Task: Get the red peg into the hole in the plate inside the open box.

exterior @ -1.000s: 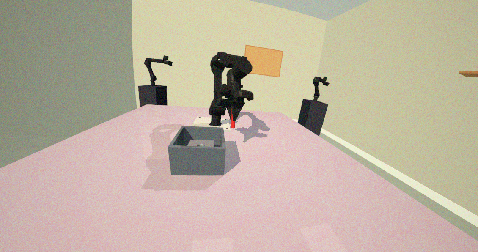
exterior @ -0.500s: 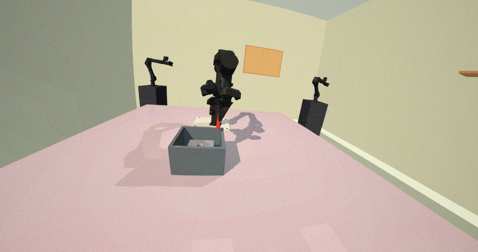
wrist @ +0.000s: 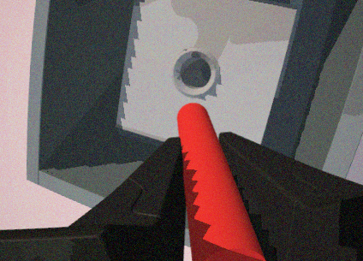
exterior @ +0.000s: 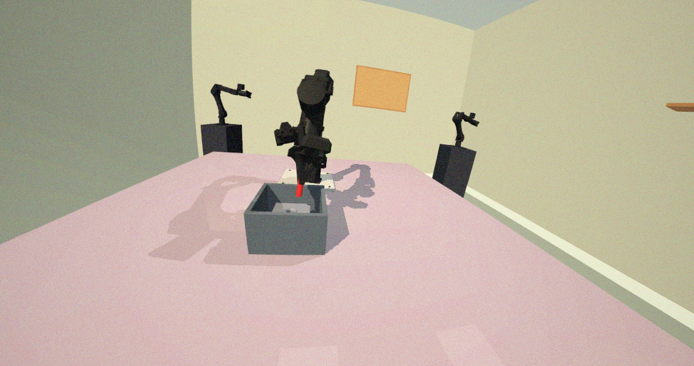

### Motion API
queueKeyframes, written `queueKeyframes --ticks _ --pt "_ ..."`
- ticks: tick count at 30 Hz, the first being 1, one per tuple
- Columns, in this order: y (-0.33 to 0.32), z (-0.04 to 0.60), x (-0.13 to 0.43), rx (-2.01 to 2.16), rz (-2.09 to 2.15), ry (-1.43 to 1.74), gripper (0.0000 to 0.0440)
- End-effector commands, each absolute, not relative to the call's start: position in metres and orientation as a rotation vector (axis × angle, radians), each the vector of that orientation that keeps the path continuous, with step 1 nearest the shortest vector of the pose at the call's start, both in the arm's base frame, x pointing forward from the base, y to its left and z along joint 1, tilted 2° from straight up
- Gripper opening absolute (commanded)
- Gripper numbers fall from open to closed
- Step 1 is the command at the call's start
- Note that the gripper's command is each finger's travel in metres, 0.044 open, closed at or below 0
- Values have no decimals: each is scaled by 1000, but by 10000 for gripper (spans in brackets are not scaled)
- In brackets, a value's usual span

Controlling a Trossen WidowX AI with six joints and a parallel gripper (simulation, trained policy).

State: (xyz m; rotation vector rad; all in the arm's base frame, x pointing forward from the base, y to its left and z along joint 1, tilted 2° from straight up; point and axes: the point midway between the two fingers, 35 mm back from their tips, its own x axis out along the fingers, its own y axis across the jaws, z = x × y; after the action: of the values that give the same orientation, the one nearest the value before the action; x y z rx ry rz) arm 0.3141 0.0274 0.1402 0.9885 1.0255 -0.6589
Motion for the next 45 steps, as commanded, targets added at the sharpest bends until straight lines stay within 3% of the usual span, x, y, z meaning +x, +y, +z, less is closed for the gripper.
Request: queueKeyframes --ticks 1,13,19,45 --pt "24 137 321 994 -658 1034 13" --pt "16 108 334 965 -693 1102 30" --pt "10 96 339 916 -706 1137 160" --pt "-17 110 386 859 -698 1177 148"
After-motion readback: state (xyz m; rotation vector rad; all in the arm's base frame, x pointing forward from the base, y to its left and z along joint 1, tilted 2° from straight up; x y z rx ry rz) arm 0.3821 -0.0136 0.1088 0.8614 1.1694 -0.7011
